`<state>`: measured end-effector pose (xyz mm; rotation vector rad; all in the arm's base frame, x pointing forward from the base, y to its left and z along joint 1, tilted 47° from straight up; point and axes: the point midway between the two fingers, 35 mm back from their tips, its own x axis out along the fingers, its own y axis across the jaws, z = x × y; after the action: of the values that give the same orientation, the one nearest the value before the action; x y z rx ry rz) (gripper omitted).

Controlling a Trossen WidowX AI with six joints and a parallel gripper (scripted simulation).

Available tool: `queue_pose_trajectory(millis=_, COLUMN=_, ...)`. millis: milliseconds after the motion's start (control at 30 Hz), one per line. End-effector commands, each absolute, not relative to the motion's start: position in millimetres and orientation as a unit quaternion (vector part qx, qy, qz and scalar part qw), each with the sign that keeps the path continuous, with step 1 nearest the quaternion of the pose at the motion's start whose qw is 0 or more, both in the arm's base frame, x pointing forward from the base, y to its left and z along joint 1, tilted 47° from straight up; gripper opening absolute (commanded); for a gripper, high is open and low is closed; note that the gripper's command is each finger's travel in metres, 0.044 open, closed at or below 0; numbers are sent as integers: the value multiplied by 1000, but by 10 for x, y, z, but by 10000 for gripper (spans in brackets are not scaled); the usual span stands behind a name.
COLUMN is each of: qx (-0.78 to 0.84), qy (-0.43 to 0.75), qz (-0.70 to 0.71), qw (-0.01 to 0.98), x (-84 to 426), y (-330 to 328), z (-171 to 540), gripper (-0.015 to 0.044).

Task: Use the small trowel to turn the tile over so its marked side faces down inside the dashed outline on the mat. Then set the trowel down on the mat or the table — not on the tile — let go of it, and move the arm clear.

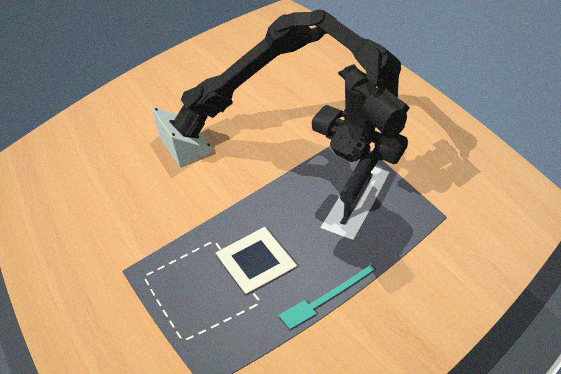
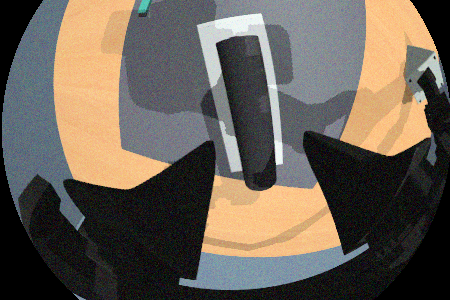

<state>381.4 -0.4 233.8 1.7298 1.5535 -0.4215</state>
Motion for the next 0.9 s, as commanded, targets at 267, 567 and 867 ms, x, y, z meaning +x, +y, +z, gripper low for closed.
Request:
queue_pose_trajectory(millis=267, qx=657, qy=612, qz=-132, qw=419, x=3839, y=-48, z=2346, gripper=270)
queue_pose_trajectory(millis=567, qx=657, qy=615, qz=-134, qw=415, x=3873, y=49, z=2250, gripper=270)
queue_pose_trajectory(millis=867, qx=656, qy=618, qz=-136, qw=411, x=3901, y=150, z=2151, gripper=270)
